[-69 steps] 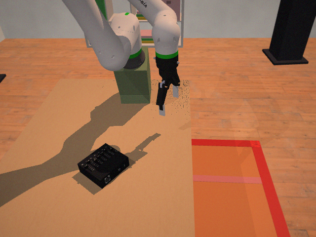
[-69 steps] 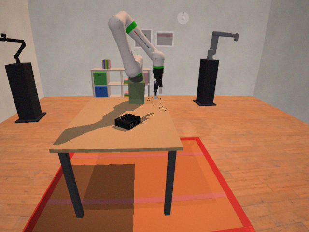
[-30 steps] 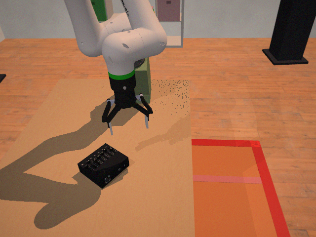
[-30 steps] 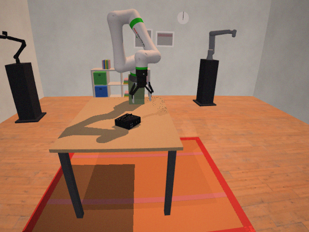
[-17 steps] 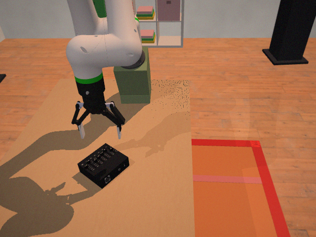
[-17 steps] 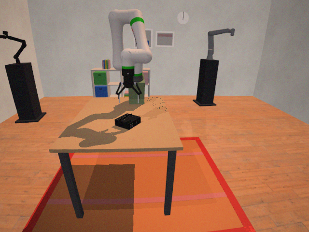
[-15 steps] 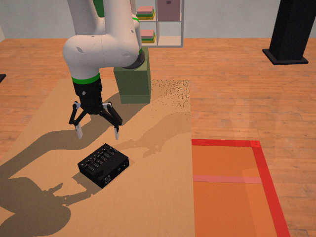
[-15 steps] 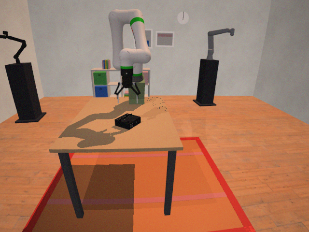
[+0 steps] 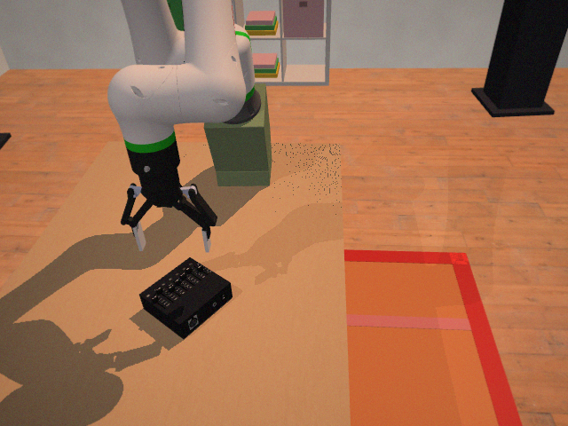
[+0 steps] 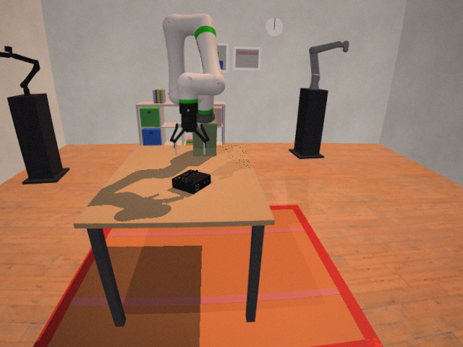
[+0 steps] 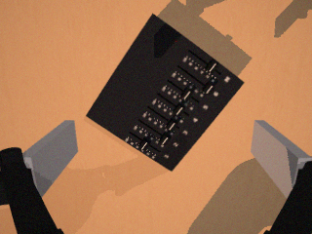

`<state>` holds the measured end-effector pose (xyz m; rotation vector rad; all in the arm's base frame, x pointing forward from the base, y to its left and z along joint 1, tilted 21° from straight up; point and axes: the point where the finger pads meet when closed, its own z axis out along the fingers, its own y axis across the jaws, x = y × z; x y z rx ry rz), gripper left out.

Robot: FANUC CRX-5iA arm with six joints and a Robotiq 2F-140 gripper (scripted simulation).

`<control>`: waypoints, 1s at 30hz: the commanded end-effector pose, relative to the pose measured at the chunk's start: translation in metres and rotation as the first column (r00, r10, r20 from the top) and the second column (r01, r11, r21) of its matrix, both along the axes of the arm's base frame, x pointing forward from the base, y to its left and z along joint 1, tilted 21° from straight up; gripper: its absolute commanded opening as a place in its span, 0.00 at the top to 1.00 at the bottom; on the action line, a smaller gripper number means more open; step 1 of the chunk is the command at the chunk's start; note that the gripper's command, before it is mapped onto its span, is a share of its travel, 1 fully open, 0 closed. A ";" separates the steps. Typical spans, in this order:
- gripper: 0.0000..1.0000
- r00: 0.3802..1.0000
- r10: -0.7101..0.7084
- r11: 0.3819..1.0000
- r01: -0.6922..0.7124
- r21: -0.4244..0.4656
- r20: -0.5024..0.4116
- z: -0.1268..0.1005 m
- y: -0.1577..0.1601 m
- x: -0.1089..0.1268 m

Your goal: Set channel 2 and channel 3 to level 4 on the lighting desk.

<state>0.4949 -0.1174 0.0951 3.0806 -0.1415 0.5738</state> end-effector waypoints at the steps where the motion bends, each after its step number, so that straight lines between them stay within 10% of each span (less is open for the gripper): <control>1: 0.00 1.000 0.014 1.000 -0.014 -0.006 0.000 -0.001 -0.001 0.000; 18: 0.00 0.760 0.631 0.710 -0.646 -0.279 -0.156 -0.067 -0.076 -0.033; 20: 0.00 0.644 0.738 0.578 -0.757 -0.306 -0.199 -0.069 -0.077 -0.035; 30: 0.00 0.643 0.739 0.577 -0.757 -0.306 -0.199 -0.069 -0.078 -0.035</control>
